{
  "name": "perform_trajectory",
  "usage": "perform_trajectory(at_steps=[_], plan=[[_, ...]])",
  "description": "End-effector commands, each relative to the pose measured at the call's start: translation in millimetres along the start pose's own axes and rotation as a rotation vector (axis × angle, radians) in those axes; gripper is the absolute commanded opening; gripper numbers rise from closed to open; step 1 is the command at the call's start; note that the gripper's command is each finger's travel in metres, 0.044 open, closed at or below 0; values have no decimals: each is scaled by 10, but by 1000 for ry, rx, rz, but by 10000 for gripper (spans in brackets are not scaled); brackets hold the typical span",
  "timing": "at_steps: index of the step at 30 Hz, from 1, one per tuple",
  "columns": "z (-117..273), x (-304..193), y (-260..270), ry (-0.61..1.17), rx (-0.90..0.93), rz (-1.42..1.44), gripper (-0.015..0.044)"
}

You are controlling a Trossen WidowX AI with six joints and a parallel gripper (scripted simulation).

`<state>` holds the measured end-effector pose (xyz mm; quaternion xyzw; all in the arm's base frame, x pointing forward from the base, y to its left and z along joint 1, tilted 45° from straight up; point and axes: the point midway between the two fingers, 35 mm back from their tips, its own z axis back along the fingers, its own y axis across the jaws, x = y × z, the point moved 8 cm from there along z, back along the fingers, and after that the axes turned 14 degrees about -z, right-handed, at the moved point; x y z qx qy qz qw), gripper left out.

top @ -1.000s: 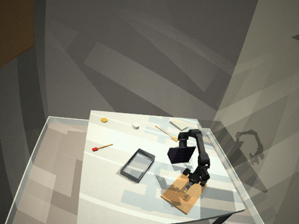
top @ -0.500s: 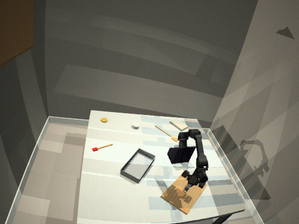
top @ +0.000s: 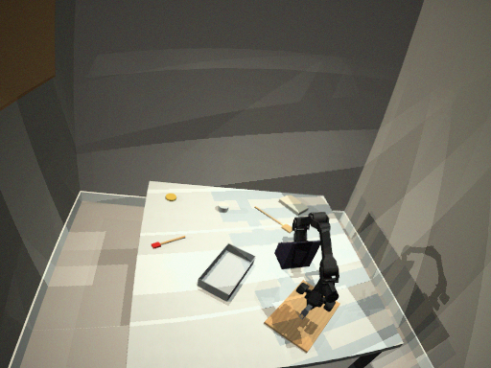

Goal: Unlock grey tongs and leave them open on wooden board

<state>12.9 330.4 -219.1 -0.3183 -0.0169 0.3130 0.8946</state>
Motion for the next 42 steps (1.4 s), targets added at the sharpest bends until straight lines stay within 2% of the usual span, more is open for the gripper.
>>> perform_trajectory(at_steps=[1, 16, 38, 42], plan=[[-71, -13, -18, -8, 4, 5, -150], [-216, -56, -63, -14, 14, 4, -150], [-207, -60, -62, -7, 12, 0, 427], [-207, -60, -62, -7, 12, 0, 440]])
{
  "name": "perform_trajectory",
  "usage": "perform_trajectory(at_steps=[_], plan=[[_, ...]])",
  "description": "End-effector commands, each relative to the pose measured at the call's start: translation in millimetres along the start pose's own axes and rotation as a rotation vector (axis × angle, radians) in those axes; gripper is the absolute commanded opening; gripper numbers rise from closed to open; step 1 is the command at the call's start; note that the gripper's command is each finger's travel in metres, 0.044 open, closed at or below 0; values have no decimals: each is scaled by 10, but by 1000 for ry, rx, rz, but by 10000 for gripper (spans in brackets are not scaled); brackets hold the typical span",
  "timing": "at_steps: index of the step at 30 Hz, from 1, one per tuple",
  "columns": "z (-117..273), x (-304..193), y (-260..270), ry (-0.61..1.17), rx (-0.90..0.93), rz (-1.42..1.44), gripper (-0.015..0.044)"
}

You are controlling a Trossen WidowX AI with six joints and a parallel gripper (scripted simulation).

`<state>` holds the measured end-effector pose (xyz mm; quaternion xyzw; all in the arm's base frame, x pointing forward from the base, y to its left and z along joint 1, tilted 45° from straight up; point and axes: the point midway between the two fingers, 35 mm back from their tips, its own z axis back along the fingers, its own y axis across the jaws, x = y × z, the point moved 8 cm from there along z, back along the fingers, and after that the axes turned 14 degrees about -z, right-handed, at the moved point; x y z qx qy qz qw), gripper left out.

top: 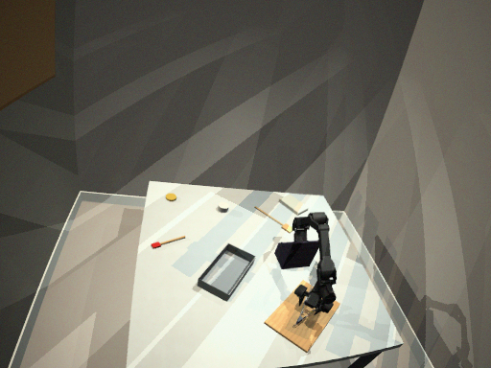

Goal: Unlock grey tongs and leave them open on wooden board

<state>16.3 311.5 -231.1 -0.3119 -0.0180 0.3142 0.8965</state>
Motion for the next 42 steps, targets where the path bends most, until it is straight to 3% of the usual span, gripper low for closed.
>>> perform_trajectory(at_steps=[1, 15, 23, 30, 42], plan=[[23, 14, -15, 2, -1, 0, 440], [1131, 658, -1285, 122, -77, -13, 440], [1164, 666, -1305, 124, -77, -13, 440], [1604, 696, -1242, 119, -66, -26, 440], [1619, 696, -1240, 119, -65, -26, 440]])
